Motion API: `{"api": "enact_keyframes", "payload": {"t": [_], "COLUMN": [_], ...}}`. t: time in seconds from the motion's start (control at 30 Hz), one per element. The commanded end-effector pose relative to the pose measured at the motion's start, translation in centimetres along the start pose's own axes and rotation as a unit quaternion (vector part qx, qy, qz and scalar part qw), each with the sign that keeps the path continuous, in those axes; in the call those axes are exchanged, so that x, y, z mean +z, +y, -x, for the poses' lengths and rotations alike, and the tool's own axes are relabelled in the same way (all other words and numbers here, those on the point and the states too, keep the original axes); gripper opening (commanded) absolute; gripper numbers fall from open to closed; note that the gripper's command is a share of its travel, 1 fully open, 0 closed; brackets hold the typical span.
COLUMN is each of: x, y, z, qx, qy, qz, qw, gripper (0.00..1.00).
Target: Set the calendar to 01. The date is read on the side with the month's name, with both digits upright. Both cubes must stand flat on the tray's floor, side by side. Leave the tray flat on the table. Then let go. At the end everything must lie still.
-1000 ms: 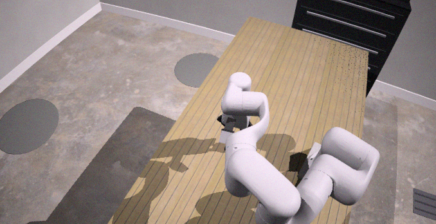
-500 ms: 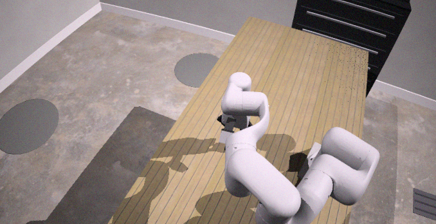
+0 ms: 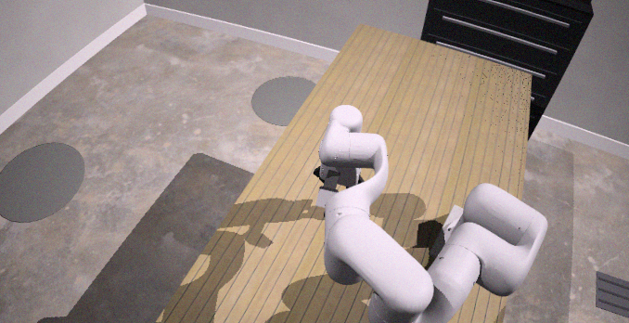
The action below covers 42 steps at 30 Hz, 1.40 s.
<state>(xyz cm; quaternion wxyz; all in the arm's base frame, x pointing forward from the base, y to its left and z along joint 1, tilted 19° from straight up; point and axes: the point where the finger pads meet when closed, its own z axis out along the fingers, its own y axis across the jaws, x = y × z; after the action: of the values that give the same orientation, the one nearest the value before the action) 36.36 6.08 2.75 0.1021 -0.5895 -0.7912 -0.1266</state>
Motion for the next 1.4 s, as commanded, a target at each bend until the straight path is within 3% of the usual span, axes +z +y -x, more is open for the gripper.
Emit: {"api": "enact_keyframes", "payload": {"t": [0.0,0.43,1.37], "x": [0.2,2.0,2.2], "y": [0.1,0.1,0.1], "z": [0.0,0.0,0.0], "qx": [0.000,0.000,0.000], "qy": [0.000,0.000,0.000], "qz": [0.002,0.002,0.002], "qw": [1.000,1.000,1.000], "gripper": [0.47,0.47,0.47]}}
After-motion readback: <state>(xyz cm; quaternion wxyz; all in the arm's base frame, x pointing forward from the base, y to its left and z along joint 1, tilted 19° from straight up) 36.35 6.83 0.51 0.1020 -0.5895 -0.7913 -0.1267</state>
